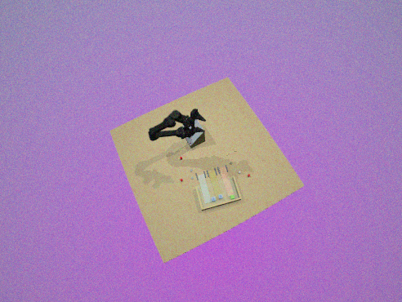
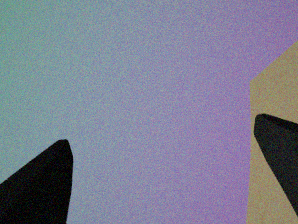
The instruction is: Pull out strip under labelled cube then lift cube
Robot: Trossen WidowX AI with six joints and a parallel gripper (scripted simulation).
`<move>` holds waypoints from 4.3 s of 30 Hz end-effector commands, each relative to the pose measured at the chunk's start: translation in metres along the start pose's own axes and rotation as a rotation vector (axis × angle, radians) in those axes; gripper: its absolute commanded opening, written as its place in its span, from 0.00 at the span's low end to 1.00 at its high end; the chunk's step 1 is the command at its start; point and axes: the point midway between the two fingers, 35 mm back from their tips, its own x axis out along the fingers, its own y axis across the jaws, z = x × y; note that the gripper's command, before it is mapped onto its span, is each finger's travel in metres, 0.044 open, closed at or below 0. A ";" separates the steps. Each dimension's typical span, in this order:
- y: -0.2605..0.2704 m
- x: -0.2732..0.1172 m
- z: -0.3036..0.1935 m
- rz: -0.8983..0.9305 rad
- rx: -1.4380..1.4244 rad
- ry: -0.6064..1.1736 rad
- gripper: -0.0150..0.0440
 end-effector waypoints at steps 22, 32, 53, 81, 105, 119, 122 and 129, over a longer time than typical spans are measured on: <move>-0.324 0.051 -0.040 -0.950 -0.830 0.164 0.93; -0.324 0.052 -0.039 -0.952 -0.826 0.170 0.89; -0.435 0.108 -0.056 -1.351 -0.197 0.817 0.25; -0.472 0.109 -0.071 -1.371 -0.172 0.835 0.25; -0.503 0.108 -0.084 -1.374 -0.174 0.834 0.25; -0.504 0.108 -0.084 -1.374 -0.174 0.834 0.25; -0.504 0.108 -0.084 -1.374 -0.174 0.834 0.25; -0.504 0.108 -0.084 -1.374 -0.174 0.834 0.25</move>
